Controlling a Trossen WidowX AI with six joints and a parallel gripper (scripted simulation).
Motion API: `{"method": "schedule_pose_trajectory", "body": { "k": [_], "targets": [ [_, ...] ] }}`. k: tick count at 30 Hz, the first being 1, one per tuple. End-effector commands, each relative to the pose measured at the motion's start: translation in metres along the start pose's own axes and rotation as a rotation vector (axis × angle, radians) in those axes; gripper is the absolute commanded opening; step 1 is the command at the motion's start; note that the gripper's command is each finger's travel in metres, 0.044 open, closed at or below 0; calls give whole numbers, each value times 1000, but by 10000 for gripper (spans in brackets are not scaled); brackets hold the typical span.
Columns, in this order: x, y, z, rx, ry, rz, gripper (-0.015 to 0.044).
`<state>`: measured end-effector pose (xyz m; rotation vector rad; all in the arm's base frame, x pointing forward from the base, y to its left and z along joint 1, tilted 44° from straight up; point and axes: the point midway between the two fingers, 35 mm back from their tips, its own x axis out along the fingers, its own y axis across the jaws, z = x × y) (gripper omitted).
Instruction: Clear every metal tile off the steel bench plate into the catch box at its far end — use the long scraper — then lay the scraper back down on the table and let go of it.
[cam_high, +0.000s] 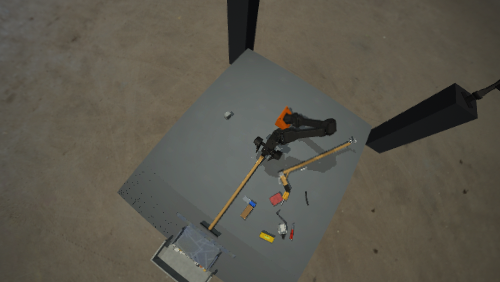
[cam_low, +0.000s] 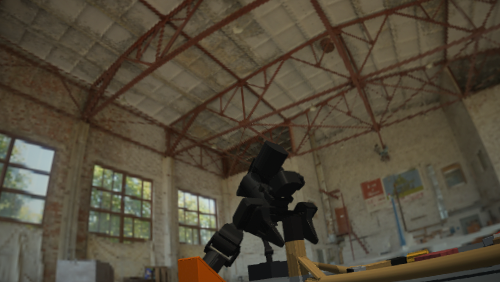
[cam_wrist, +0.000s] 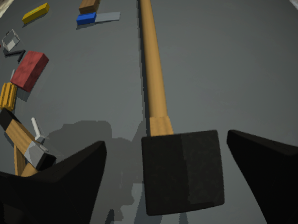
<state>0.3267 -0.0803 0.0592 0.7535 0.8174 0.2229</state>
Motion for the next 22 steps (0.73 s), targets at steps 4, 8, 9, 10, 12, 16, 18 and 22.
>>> {"method": "schedule_pose_trajectory", "body": {
  "k": [4, 8, 9, 10, 12, 16, 18, 22],
  "targets": [
    [-14, -4, 11, -10, -3, -7, 440],
    [-24, -6, 16, -10, 1, -11, 440],
    [-27, -7, 17, -11, 2, -12, 440],
    [-29, -7, 18, -11, 2, -12, 440],
    [-34, -8, 20, -11, 4, -14, 440],
    [-45, -9, 24, -11, 6, -16, 440],
    [-50, -9, 26, -11, 7, -16, 440],
    [-61, -10, 30, -11, 9, -17, 440]
  ]
}}
